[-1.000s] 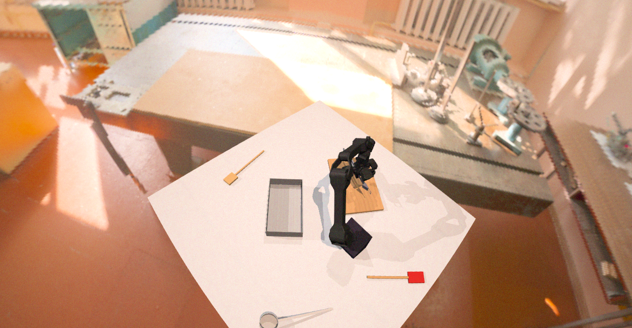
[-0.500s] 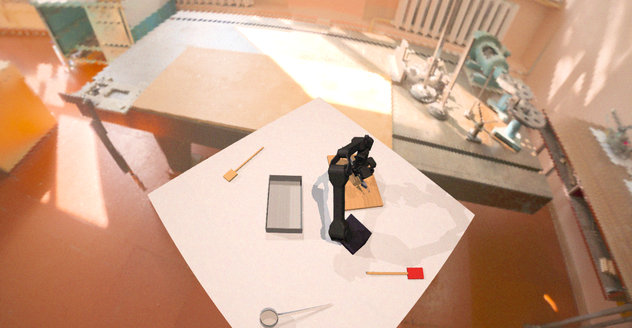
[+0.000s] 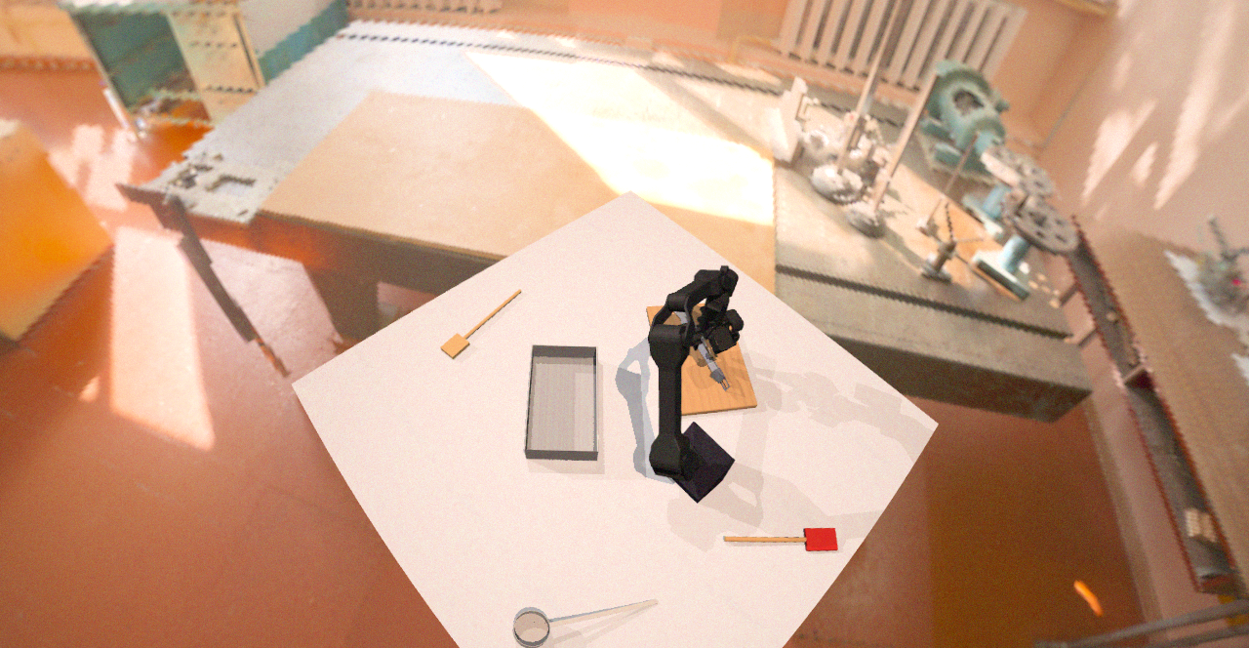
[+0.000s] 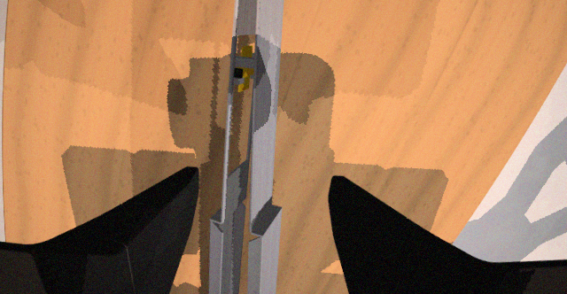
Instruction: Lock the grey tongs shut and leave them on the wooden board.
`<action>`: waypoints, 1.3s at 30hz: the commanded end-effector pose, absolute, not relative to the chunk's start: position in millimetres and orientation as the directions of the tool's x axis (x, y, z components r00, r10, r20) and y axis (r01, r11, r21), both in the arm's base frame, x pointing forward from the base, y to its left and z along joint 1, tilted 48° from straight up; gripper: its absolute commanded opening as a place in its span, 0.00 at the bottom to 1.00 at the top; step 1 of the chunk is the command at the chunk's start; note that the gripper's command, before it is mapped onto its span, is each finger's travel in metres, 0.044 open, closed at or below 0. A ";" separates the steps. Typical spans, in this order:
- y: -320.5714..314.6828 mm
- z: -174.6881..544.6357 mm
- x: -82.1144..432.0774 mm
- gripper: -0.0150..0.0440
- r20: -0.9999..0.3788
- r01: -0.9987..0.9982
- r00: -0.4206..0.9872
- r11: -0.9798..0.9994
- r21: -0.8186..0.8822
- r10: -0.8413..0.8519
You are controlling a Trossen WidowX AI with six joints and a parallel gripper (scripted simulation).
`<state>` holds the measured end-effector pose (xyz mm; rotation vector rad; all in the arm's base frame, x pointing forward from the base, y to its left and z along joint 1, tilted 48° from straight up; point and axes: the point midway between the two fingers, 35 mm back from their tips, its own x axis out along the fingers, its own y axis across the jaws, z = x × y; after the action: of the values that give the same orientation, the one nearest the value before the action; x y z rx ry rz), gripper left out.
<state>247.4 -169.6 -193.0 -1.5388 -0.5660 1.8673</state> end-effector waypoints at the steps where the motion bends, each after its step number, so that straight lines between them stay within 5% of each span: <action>1: -169.7 -193.0 247.6 0.85 -0.695 -0.206 -0.105 -0.699 -0.685 0.711; 5: -169.7 -193.0 247.6 1.00 -0.695 -0.206 -0.105 -0.699 -0.685 0.711; 13: -185.7 -166.3 226.7 1.00 -0.699 -0.202 -0.105 -0.703 -0.682 0.708; 23: -213.6 -60.3 125.2 1.00 -0.692 -0.220 -0.108 -0.696 -0.684 0.714; 39: -242.4 -30.7 130.3 1.00 -0.698 -0.223 -0.102 -0.700 -0.679 0.709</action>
<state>127.5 -225.0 -46.5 -1.5165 -0.5507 1.8608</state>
